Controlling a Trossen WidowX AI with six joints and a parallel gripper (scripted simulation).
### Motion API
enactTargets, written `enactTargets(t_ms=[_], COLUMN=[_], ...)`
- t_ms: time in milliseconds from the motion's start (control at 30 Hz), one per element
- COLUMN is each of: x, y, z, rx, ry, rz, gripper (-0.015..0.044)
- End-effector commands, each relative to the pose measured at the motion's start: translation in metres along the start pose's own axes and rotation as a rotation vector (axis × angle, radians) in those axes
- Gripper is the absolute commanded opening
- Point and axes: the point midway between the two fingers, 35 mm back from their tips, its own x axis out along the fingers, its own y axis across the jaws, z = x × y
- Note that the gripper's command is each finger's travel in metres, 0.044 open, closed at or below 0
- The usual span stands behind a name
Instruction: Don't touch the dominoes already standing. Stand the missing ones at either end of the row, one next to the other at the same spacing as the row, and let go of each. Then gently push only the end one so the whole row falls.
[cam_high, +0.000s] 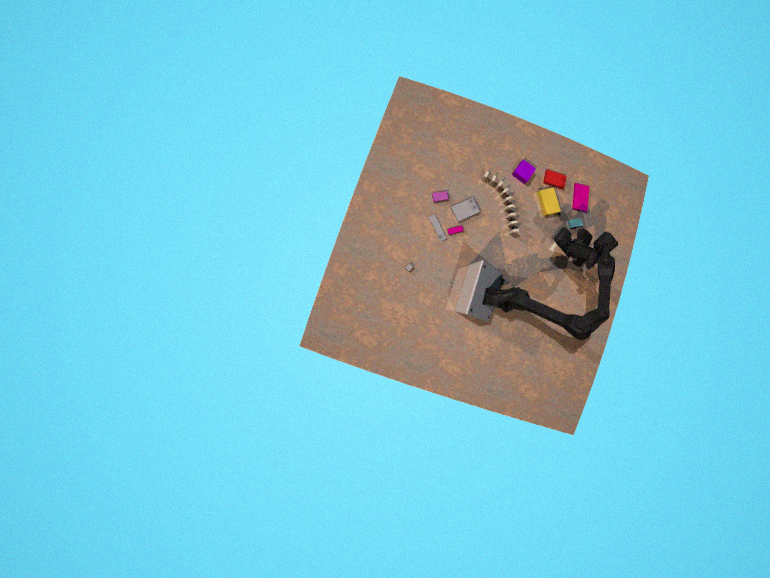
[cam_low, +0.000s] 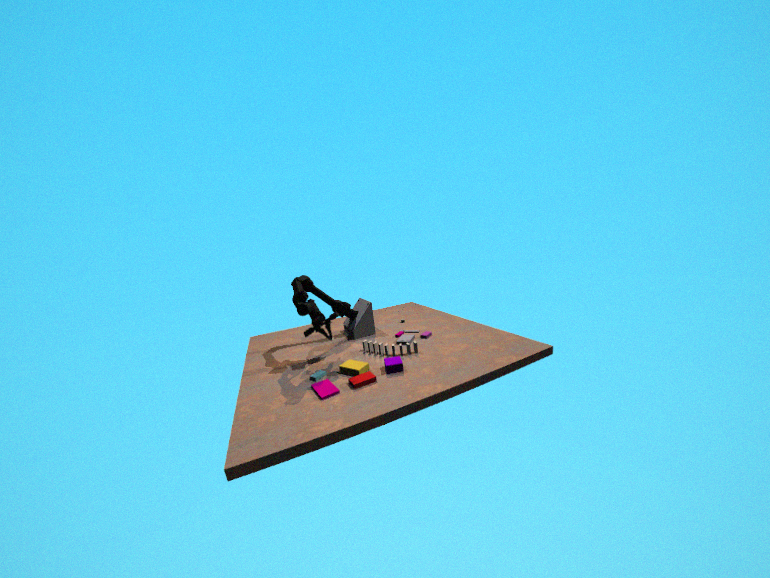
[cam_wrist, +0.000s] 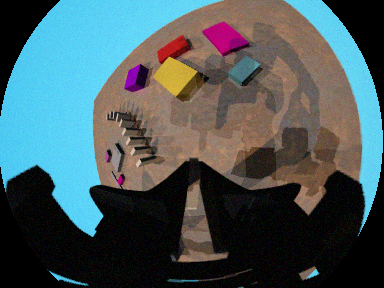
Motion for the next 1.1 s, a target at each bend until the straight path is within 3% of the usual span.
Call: enactTargets(t_ms=[0,533,1067], x=[0.006,0.015,-0.001], y=[-0.001,-0.016,-0.034], z=[0.002,0.014,0.012], rx=[0.017,0.036,-0.073], ry=[-0.066,-0.411,-0.784], rz=[0.044,0.155,0.136], gripper=[0.003,0.003,0.003])
